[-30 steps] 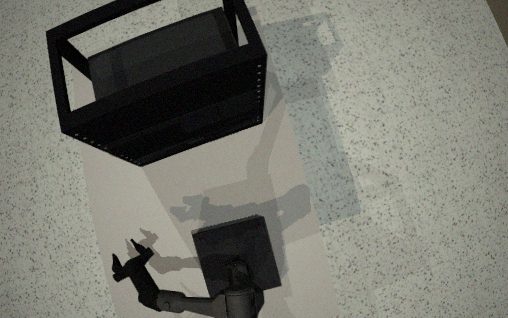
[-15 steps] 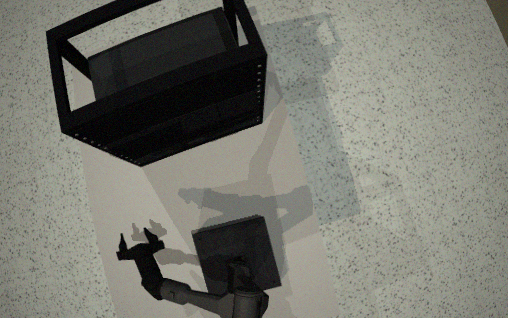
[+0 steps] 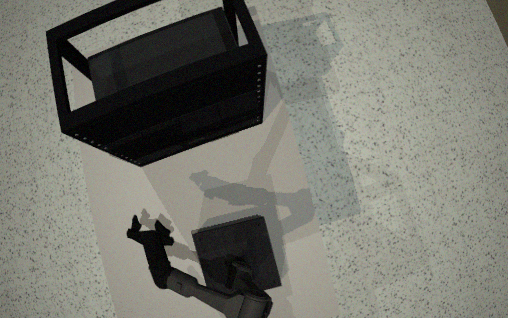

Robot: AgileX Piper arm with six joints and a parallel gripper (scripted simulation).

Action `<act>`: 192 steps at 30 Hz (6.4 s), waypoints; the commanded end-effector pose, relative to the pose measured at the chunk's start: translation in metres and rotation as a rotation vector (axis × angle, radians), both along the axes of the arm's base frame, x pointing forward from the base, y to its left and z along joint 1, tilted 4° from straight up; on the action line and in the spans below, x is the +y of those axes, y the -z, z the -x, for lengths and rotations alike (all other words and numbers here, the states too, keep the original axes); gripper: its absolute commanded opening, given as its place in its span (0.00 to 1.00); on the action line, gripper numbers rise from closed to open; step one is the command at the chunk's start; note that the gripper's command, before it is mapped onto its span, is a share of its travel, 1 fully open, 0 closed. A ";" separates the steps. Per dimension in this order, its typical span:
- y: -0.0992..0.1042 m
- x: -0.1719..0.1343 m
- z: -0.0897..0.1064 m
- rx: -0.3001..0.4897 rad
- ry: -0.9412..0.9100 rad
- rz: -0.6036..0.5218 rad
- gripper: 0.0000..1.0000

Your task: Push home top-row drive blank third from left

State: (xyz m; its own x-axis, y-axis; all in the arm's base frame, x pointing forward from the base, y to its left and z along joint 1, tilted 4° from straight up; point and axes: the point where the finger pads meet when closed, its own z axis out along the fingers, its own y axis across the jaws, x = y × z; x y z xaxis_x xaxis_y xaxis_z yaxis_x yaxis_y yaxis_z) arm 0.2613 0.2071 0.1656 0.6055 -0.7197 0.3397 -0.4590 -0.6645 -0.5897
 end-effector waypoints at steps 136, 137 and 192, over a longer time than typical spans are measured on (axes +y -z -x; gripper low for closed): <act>-0.015 -0.208 -0.019 0.245 1.813 -1.430 1.00; -0.015 -0.208 -0.019 0.243 1.812 -1.431 1.00; -0.120 -0.362 -0.056 -0.703 0.962 -0.881 1.00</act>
